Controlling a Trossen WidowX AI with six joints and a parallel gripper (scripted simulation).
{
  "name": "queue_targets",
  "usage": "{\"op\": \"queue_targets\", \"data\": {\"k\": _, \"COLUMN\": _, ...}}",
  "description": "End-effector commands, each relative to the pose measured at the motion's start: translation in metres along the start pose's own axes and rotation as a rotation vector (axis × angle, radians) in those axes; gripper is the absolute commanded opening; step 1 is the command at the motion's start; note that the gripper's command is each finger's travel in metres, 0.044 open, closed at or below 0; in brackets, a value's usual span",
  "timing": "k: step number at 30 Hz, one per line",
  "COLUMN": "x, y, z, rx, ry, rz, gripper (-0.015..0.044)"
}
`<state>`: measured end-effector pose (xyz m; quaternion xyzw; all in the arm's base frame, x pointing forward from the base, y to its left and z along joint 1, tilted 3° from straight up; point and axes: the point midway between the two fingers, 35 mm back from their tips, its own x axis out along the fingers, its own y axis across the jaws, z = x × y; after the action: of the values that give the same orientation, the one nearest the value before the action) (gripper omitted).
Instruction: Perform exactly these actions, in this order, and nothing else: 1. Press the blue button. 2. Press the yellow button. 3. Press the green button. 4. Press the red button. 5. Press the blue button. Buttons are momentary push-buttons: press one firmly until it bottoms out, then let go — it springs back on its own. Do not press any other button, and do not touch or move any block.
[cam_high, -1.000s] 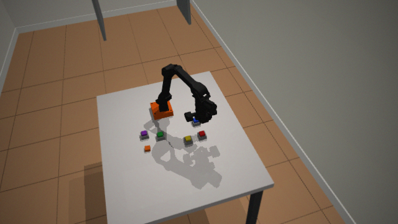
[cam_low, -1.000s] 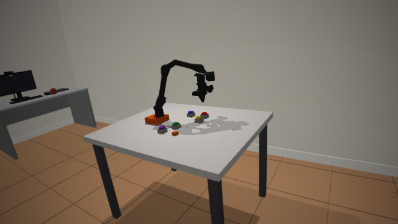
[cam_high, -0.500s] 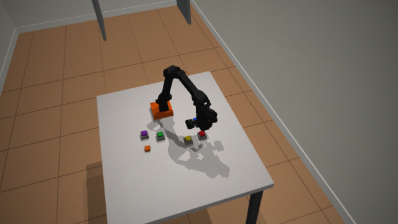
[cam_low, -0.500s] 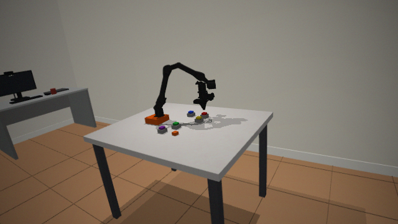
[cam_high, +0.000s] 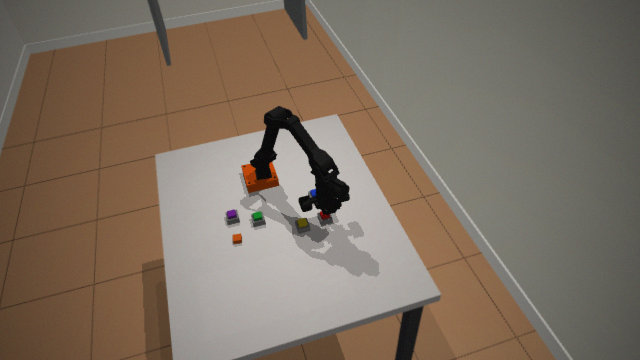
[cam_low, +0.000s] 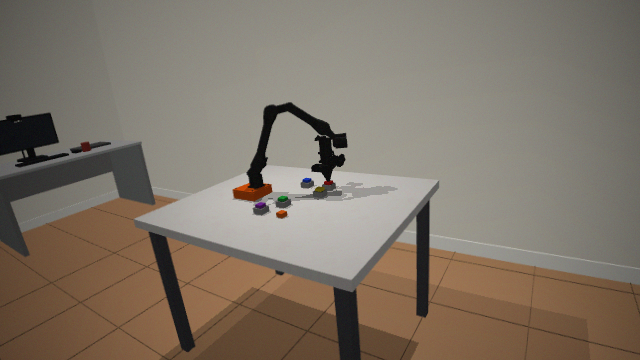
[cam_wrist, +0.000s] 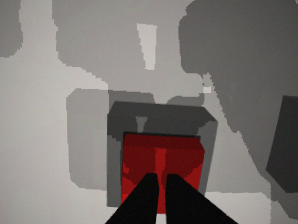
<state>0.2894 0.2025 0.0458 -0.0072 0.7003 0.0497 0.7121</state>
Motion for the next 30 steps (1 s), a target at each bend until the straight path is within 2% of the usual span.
{"op": "queue_targets", "data": {"k": 1, "x": 0.007, "y": 0.000, "z": -0.001, "rx": 0.003, "ry": 0.001, "rz": 0.001, "gripper": 0.0020}}
{"op": "queue_targets", "data": {"k": 21, "x": 0.008, "y": 0.000, "z": -0.001, "rx": 0.003, "ry": 0.001, "rz": 0.001, "gripper": 0.0020}}
{"op": "queue_targets", "data": {"k": 25, "x": -0.023, "y": 0.000, "z": 0.000, "rx": 0.003, "ry": 0.001, "rz": 0.000, "gripper": 0.0020}}
{"op": "queue_targets", "data": {"k": 30, "x": -0.028, "y": 0.000, "z": 0.000, "rx": 0.003, "ry": 0.001, "rz": 0.001, "gripper": 0.0020}}
